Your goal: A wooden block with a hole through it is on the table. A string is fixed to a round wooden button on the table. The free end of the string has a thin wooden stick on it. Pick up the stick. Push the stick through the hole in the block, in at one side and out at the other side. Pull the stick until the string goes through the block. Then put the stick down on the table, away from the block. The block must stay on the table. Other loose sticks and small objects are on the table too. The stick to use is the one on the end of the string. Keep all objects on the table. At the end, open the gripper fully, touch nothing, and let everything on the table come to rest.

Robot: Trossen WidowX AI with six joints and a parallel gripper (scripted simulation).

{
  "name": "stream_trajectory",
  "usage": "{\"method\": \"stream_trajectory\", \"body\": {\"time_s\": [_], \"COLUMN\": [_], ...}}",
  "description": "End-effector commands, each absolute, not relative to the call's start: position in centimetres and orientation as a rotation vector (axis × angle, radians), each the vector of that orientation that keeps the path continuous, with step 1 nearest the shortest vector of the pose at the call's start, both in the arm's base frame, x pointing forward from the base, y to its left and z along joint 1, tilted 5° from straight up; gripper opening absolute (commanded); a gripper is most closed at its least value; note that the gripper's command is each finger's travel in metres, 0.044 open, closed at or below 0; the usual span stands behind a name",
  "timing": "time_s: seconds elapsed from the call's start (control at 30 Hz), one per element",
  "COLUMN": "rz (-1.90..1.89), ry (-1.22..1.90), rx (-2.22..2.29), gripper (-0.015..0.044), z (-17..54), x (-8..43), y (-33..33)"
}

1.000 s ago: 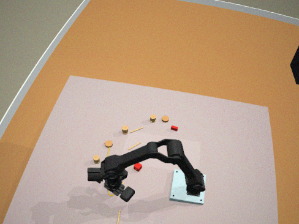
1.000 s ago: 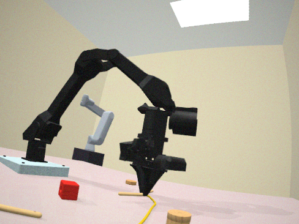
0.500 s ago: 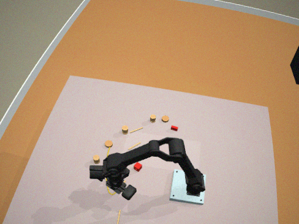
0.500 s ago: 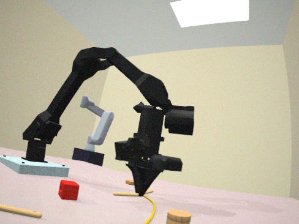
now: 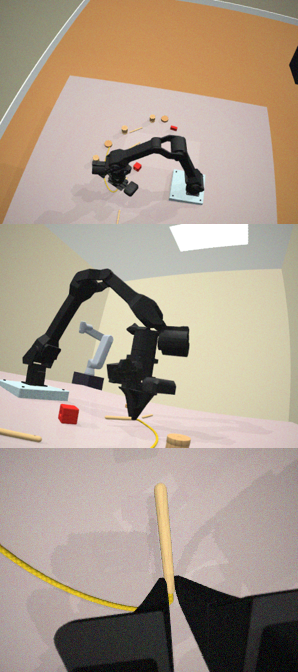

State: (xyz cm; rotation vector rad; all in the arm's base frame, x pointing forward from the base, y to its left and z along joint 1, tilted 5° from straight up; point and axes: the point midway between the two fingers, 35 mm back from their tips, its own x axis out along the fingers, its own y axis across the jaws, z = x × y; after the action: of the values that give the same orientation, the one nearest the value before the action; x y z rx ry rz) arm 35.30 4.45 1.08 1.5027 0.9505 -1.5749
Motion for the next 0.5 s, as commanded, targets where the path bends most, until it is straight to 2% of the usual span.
{"method": "stream_trajectory", "body": {"time_s": [0.0,0.47], "rz": [-1.571,-1.572], "ry": [0.951,0.950], "rx": [1.501,1.500], "gripper": [0.0000,0.0000], "z": [1.1,1.2], "x": [35.0,34.2], "y": [3.8,2.2]}}
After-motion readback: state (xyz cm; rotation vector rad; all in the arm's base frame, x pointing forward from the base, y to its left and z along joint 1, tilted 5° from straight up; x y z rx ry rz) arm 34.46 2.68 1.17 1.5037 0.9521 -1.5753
